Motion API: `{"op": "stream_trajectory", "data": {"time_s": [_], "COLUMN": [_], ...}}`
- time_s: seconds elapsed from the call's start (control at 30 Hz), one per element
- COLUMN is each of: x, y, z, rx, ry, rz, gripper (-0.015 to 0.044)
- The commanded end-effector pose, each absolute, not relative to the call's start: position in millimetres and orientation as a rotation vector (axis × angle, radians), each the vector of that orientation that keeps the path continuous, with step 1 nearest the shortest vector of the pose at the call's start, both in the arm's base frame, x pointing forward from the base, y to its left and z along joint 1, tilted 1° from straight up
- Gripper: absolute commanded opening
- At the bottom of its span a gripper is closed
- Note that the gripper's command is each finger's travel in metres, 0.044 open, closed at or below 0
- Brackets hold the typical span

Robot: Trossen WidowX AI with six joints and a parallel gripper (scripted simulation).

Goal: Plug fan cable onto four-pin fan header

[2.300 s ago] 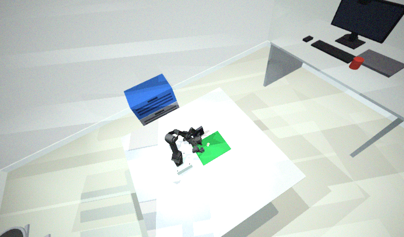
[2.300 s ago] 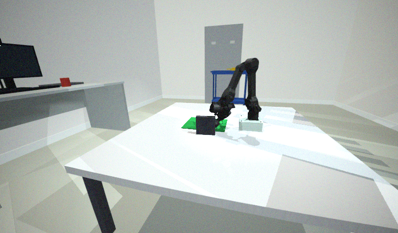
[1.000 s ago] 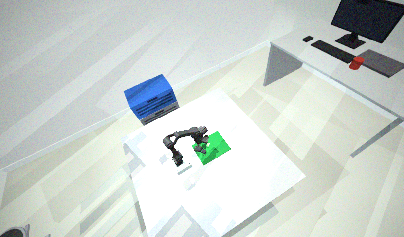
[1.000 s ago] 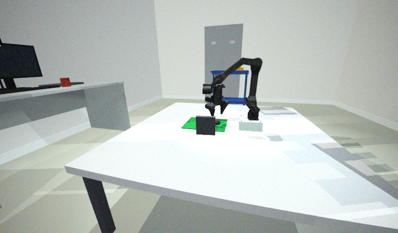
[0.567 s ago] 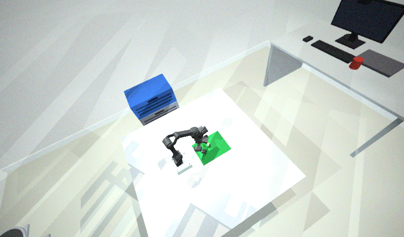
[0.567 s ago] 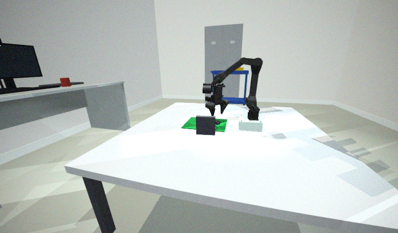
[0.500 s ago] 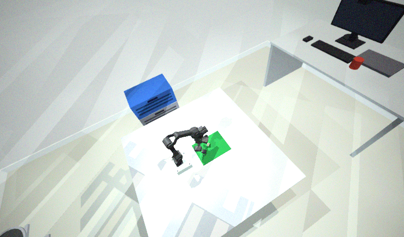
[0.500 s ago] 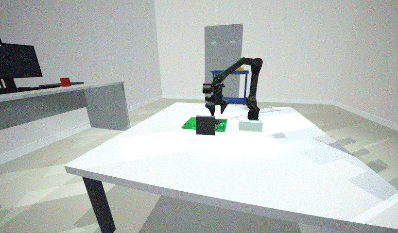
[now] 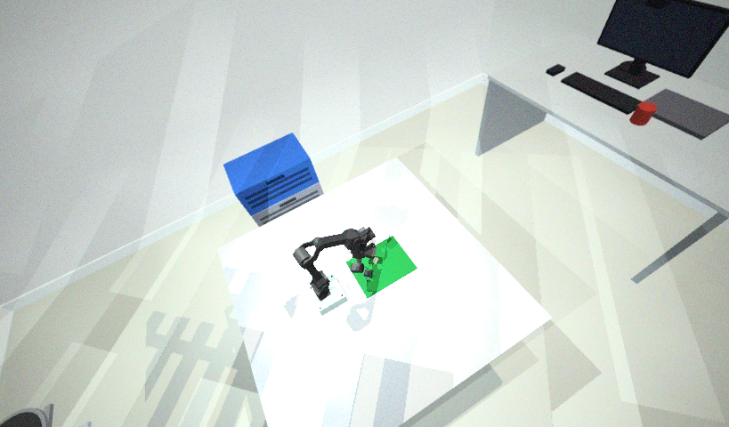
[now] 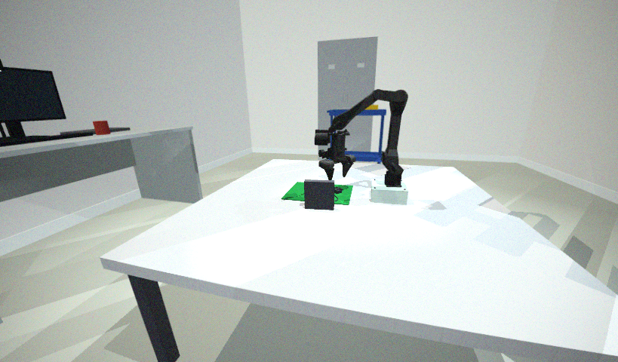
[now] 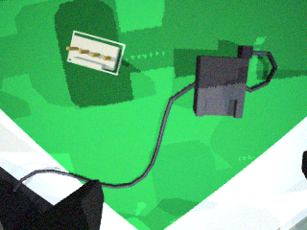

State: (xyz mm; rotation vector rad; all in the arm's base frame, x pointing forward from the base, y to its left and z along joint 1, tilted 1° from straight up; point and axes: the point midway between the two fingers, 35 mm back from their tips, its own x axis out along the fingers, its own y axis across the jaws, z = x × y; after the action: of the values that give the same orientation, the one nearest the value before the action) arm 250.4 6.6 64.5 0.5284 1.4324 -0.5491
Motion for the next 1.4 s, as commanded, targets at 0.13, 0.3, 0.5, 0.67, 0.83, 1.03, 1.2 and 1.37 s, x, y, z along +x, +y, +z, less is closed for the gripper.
{"op": "stream_trajectory", "data": {"time_s": [0.13,0.3,0.5,0.67,0.83,1.03,1.2,1.37], "x": [250,256,263,263,264,264,265,266], "y": [7,-14,-45,-45,-45,-45,-45,-45], "z": [64,64,63,63,55,31,28,20], "rx": [0.529,0.62,0.781,0.781,0.781,0.781,0.781,0.781], "ry": [1.432,1.524,1.632,1.632,1.632,1.632,1.632,1.632], "rz": [-0.55,-0.577,-0.595,-0.595,-0.595,-0.595,-0.595,-0.595], "gripper": [0.044,0.0335,0.021,0.021,0.021,0.021,0.021,0.021]}}
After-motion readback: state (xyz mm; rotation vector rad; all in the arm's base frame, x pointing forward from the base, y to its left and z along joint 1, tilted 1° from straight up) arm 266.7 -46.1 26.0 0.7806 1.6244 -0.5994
